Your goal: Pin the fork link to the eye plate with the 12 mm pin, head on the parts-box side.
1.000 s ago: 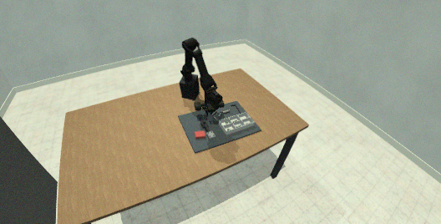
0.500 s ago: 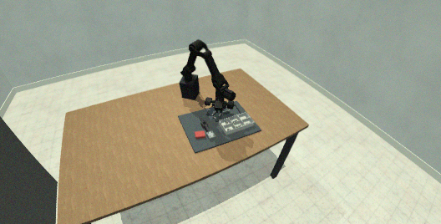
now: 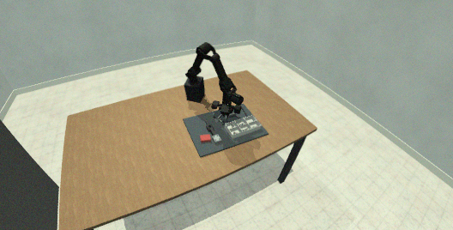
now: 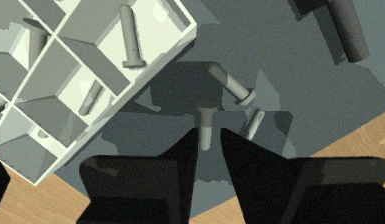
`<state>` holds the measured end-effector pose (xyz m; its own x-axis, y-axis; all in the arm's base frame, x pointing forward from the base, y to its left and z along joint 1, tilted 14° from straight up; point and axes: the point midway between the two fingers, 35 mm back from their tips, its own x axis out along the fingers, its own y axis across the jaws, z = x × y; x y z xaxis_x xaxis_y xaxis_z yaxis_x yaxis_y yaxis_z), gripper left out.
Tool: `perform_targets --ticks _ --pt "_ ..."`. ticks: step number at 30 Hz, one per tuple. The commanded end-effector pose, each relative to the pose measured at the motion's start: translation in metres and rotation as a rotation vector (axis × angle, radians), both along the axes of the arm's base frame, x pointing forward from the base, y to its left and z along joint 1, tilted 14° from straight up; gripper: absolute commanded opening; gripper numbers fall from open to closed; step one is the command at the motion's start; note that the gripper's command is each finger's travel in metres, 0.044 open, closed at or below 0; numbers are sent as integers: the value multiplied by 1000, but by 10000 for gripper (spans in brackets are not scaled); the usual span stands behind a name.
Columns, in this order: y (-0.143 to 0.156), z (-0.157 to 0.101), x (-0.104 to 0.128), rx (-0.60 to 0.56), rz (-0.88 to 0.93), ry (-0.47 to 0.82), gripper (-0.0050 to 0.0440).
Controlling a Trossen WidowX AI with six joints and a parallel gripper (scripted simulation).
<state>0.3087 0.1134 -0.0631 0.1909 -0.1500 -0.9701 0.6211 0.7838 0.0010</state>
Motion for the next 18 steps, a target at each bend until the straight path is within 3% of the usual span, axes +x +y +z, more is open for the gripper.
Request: perform_targets --ticks 1,18 --pt "0 -3 2 -1 -6 -1 95" --pt "-1 -14 4 -1 -6 -1 95"
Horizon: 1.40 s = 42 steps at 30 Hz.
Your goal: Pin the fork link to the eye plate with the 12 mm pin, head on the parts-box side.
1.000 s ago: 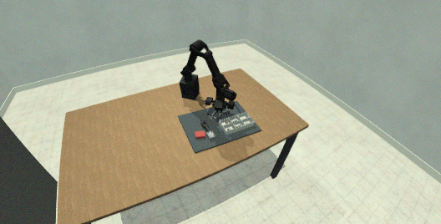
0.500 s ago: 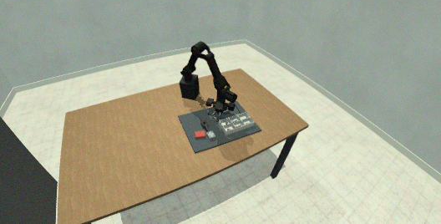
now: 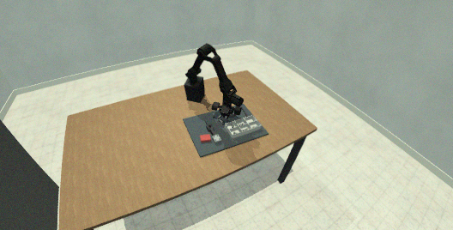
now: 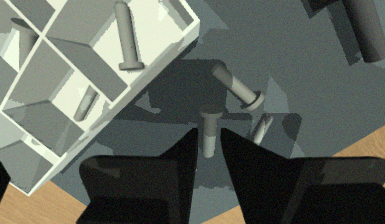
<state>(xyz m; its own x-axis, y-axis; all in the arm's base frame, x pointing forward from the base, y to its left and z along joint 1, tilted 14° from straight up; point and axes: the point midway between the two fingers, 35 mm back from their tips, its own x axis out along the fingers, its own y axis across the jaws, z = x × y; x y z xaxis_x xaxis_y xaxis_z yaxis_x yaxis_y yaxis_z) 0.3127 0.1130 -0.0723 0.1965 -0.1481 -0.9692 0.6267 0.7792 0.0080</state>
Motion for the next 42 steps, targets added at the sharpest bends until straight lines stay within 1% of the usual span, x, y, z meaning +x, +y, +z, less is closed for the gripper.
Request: perform_targets --ticks 1,13,15,17,27,35,42 --pt "-1 -7 0 -4 1 5 95" --pt "-2 -9 1 -4 1 5 95" --pt "-1 -7 1 -2 -2 4 82" --pt "-1 -7 1 -2 -2 4 82" --pt "-1 -7 1 -2 -2 4 15" --pt "-1 -8 0 -4 1 5 14" --pt "0 1 -1 -4 1 5 14"
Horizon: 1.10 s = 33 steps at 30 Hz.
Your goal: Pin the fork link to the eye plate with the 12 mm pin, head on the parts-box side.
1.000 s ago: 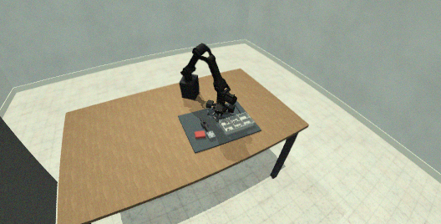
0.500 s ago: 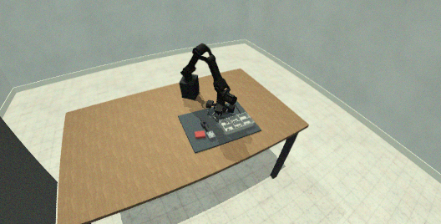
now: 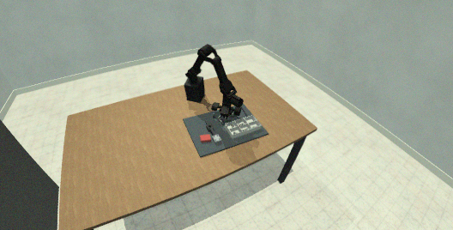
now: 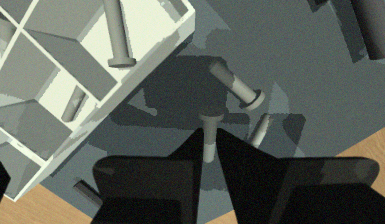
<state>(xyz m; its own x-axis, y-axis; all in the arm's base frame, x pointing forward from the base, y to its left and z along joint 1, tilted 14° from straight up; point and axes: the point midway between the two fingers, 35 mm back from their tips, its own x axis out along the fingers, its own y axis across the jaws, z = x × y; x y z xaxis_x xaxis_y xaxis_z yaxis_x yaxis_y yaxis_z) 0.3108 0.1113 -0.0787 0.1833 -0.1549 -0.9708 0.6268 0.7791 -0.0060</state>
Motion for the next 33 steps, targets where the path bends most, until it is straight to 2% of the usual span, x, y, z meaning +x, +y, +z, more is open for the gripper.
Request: perform_targets --ticks 1,15,26,33 --pt "2 8 0 3 2 -8 14" --pt "5 27 -3 3 2 -8 14" --pt "4 23 -5 3 2 -8 14" --pt "4 23 -5 -12 81 4 14"
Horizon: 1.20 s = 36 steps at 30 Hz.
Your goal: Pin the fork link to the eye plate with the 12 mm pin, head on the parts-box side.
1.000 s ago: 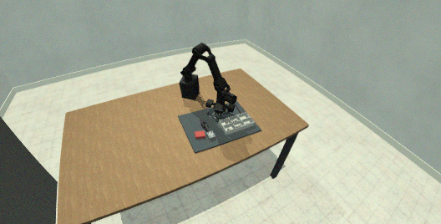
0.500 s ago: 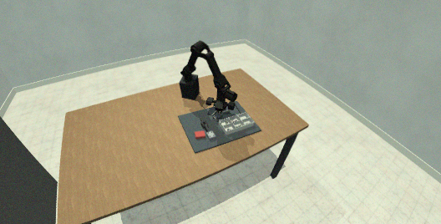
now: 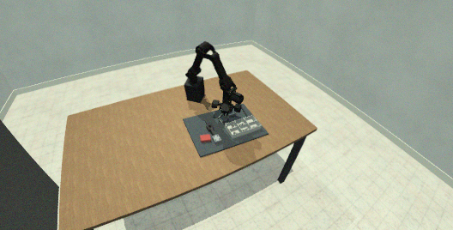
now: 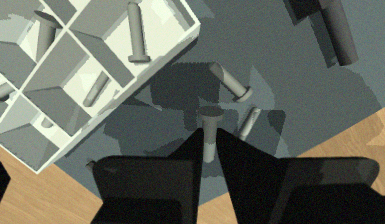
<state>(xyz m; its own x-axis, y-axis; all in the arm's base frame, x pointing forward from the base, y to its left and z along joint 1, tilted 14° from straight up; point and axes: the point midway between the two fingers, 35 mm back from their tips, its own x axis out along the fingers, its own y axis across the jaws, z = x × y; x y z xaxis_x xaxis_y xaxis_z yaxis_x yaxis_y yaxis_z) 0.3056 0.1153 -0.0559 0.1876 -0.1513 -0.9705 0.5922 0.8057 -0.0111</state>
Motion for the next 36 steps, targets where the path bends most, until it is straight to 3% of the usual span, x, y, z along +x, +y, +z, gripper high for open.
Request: perform_targets --ticks 1,36 --pt "0 1 0 -9 44 3 14" --pt "1 4 0 -68 347 50 14"
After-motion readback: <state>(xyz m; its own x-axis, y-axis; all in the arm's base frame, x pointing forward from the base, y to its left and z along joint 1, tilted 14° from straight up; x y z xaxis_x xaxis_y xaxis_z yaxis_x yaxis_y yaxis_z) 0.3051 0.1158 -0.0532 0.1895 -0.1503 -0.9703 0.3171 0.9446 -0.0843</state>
